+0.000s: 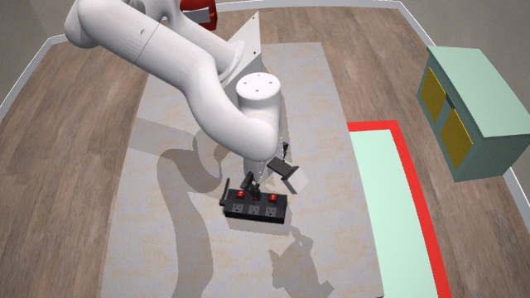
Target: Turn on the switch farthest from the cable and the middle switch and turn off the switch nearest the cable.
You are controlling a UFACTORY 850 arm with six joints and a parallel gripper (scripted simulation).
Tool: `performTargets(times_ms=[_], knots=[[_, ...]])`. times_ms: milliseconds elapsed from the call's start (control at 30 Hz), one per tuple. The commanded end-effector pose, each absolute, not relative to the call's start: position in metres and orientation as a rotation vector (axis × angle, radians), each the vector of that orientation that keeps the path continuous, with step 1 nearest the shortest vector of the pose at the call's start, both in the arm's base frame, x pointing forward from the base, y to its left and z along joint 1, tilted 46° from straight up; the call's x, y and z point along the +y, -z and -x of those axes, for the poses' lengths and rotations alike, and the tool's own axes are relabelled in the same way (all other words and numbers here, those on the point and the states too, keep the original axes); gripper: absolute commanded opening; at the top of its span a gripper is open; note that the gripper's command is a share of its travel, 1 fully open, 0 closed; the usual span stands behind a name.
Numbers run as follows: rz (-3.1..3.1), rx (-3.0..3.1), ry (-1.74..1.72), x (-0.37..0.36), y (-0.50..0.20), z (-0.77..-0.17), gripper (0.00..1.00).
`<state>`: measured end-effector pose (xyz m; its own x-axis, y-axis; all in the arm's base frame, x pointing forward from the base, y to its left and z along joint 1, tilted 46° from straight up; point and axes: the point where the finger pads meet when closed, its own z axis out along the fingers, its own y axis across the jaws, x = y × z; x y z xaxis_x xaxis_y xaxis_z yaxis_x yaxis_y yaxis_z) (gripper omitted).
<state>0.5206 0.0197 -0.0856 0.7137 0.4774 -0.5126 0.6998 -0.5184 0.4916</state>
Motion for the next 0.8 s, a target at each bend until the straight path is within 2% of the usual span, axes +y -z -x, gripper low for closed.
performTargets(times_ms=[0, 200, 233, 767], knots=[[-2.113, 1.196, 0.564, 0.0178, 0.1010, -0.5263, 1.00], [-1.987, 1.458, 0.695, 0.0175, 0.1027, -0.5266, 1.00], [-1.987, 1.458, 0.695, 0.0175, 0.1027, -0.5266, 0.00], [-1.987, 1.458, 0.695, 0.0175, 0.1027, -0.5266, 0.00]])
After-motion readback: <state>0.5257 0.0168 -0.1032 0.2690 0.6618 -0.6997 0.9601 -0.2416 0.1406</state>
